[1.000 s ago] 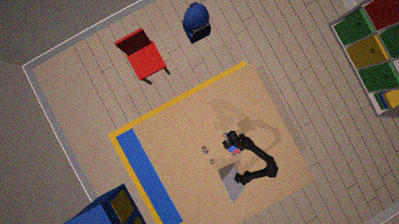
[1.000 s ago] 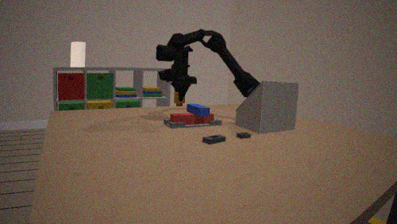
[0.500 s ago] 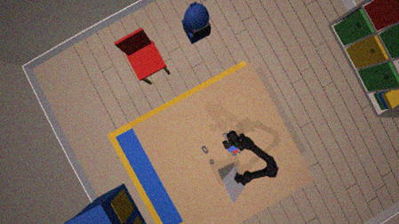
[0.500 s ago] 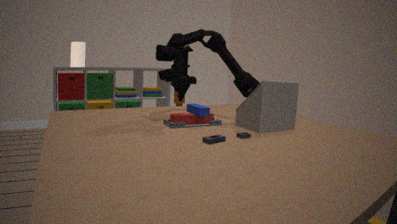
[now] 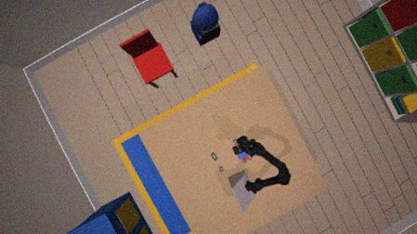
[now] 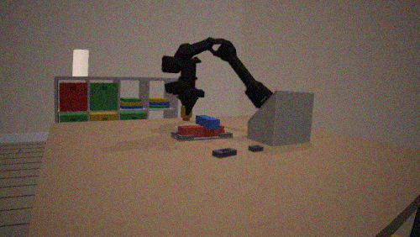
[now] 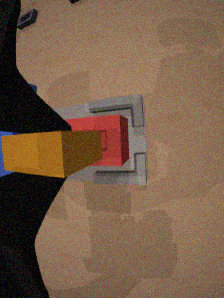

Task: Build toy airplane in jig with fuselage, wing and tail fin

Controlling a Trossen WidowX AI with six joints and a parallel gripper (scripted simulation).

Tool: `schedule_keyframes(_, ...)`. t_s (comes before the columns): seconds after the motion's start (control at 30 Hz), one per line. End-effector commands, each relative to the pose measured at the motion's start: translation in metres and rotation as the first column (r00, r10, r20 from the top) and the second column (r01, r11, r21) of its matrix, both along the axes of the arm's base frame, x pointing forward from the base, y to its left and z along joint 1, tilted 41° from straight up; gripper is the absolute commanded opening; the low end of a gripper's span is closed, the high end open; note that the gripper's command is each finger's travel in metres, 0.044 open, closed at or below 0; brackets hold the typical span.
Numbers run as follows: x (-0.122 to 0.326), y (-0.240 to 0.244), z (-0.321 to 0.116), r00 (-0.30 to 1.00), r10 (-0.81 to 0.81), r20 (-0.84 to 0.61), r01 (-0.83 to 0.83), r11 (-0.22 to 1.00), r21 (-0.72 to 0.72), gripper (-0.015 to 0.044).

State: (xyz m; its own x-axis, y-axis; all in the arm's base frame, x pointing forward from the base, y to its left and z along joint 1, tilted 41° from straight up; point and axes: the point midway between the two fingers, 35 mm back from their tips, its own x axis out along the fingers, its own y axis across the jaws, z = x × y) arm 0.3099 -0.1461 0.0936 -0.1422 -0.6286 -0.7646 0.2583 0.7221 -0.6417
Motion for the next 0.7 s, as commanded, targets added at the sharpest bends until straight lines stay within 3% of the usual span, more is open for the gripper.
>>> schedule_keyframes(0.0,-0.003,-0.005,-0.007,1.000,0.002,-0.012,-0.003,1.000,-0.004,0.0065)
schedule_keyframes(0.67,-0.006,-0.017,-0.021,1.000,0.002,-0.012,-0.002,1.000,-0.005,0.0065)
